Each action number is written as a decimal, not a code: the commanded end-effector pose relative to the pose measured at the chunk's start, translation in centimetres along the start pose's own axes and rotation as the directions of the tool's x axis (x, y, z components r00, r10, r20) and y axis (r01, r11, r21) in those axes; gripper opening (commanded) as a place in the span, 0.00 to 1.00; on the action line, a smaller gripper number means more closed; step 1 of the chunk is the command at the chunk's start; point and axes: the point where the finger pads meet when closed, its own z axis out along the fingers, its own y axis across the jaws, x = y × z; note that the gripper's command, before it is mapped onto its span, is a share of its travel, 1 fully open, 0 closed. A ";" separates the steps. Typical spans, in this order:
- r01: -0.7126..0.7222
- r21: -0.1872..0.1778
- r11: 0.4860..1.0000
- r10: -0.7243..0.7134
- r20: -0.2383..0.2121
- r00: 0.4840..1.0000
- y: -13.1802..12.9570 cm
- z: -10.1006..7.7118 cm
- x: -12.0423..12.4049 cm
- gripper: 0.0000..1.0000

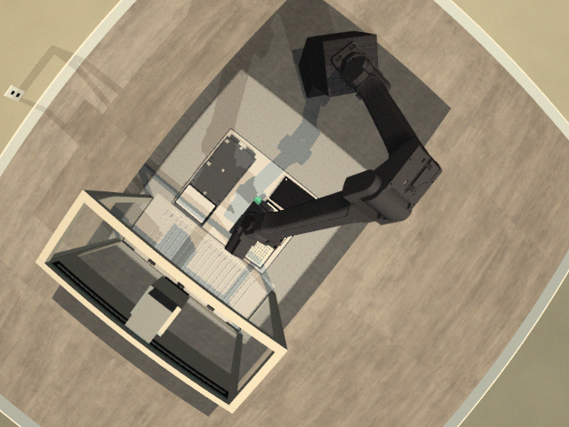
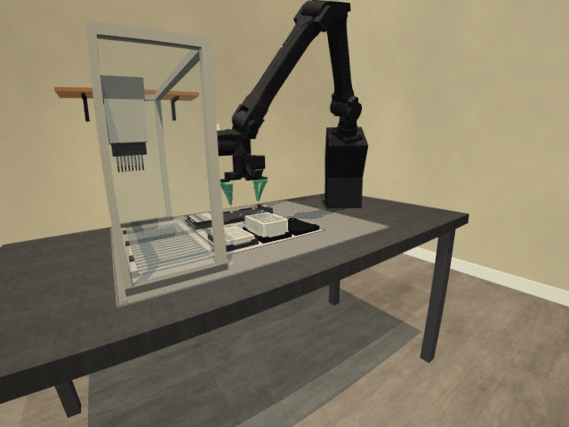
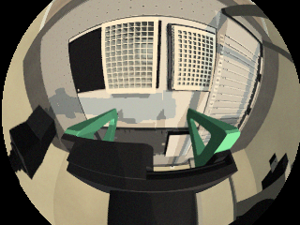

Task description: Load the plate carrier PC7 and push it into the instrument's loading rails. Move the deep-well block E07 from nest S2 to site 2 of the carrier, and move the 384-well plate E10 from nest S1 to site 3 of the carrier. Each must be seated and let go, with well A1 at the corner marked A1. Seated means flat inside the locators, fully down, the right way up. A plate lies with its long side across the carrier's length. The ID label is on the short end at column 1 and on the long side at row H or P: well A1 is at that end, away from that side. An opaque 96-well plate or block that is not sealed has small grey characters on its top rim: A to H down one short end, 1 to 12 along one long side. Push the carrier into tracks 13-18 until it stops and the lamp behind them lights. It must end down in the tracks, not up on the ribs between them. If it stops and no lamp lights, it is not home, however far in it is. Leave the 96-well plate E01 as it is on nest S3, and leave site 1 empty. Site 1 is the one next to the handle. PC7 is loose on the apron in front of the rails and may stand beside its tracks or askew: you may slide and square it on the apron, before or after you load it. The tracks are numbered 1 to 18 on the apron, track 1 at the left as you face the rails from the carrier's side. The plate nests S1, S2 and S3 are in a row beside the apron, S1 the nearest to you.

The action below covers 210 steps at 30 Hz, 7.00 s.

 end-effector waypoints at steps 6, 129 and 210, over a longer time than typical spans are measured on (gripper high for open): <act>-0.014 0.035 0.999 0.013 0.017 1.000 1.5 -1.7 -6.2 1.00; -0.034 0.017 0.999 0.034 0.011 0.999 2.8 2.5 -7.2 1.00; -0.027 0.024 0.999 0.026 0.015 1.000 2.0 7.8 -7.9 1.00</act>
